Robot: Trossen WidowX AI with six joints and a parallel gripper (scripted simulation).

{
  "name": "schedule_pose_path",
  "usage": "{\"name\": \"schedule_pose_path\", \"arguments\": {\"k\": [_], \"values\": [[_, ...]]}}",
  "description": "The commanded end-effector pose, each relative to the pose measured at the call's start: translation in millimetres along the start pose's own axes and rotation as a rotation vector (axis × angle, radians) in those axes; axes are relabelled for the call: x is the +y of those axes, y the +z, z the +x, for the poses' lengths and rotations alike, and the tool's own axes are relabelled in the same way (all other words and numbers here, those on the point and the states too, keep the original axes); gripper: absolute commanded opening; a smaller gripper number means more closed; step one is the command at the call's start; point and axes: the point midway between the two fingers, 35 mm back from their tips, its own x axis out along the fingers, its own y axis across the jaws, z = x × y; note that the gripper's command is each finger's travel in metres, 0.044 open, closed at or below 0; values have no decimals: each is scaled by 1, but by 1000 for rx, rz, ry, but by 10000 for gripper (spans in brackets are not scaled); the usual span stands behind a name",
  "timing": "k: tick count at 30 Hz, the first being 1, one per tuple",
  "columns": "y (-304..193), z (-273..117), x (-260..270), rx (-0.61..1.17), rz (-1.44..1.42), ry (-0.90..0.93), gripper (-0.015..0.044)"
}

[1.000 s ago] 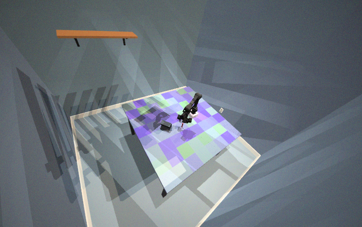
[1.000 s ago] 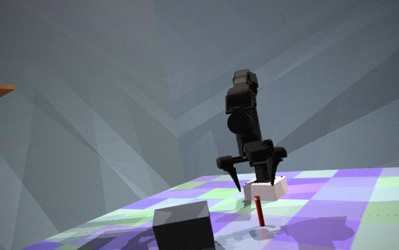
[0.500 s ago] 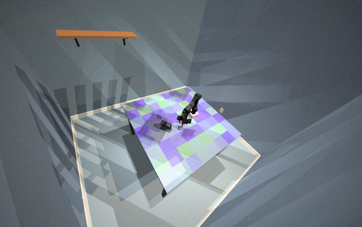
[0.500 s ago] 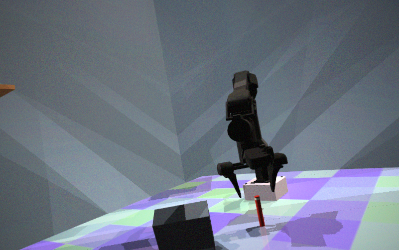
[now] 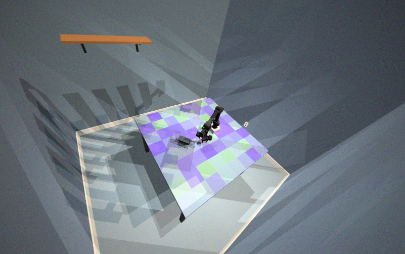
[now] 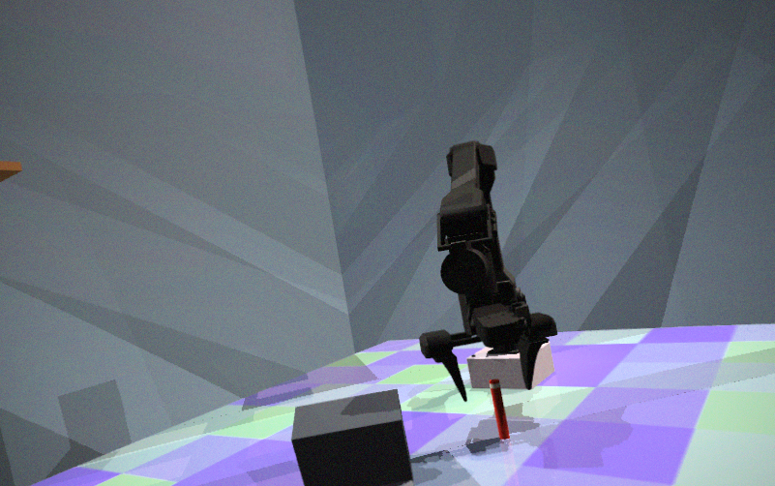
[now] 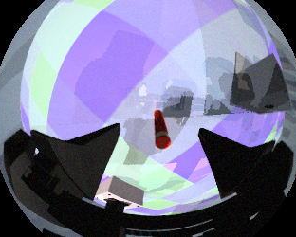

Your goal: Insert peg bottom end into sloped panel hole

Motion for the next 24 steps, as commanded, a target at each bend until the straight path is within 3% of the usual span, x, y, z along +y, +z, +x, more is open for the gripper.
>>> {"name": "schedule_pose_path", "arguments": {"k": [1,12,24], "values": [[-1,7,0,3,7,-2,440],[-2,22,0,3,7,-2,440],[-2,19,0,1,0,1,125]]}}
